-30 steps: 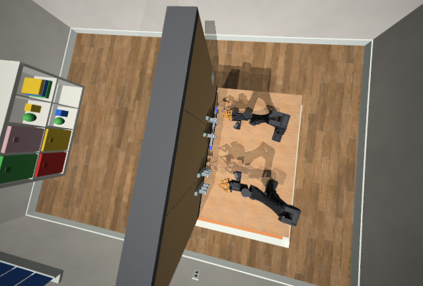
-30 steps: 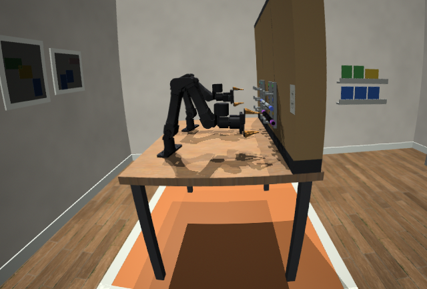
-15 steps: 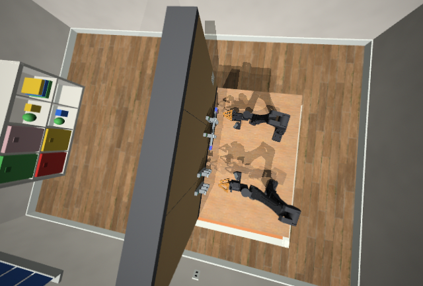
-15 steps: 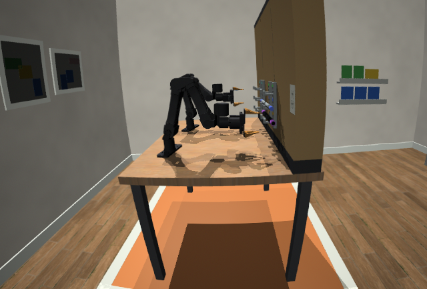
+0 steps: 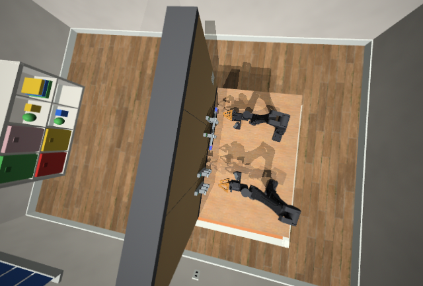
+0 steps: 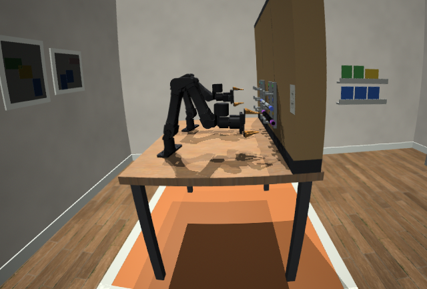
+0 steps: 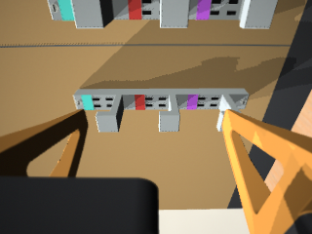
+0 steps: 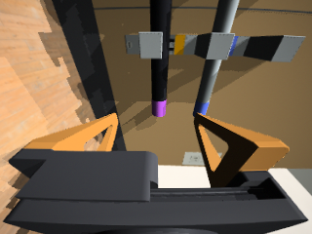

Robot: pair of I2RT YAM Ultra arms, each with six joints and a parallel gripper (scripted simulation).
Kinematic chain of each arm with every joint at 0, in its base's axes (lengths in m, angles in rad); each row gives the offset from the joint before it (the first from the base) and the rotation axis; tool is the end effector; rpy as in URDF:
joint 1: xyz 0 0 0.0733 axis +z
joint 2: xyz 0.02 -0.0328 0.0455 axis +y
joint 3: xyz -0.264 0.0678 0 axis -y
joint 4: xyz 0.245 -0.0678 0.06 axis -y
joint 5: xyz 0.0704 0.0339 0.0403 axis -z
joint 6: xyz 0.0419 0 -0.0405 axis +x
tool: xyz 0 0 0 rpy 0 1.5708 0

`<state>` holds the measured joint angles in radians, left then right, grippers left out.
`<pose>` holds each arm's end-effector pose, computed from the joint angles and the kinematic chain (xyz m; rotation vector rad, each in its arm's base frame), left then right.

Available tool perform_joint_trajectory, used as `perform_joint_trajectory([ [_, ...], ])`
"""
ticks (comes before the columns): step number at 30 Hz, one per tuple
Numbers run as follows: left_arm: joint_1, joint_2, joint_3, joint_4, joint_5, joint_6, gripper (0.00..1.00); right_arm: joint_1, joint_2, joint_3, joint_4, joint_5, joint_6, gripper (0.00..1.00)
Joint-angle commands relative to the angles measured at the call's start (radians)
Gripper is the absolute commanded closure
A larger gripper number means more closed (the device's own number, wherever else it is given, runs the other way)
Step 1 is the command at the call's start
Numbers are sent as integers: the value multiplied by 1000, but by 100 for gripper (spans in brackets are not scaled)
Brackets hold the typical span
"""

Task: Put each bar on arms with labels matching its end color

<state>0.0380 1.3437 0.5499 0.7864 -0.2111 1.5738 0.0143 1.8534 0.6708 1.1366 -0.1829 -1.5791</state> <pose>0.2859 0.0208 0.2424 1.0894 1.3947 1.3895 0.3532 0.0138 0.1629 -1.3321 1.0922 -1.0438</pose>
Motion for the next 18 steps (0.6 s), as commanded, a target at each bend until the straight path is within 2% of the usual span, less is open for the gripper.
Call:
perform_joint_trajectory([
  [1, 9, 6, -4, 17, -6, -3, 0, -1, -19, 20, 7, 3, 8, 0],
  [18, 9, 6, -4, 17, -6, -3, 0, 5, -31, 16, -1, 9, 8, 0],
])
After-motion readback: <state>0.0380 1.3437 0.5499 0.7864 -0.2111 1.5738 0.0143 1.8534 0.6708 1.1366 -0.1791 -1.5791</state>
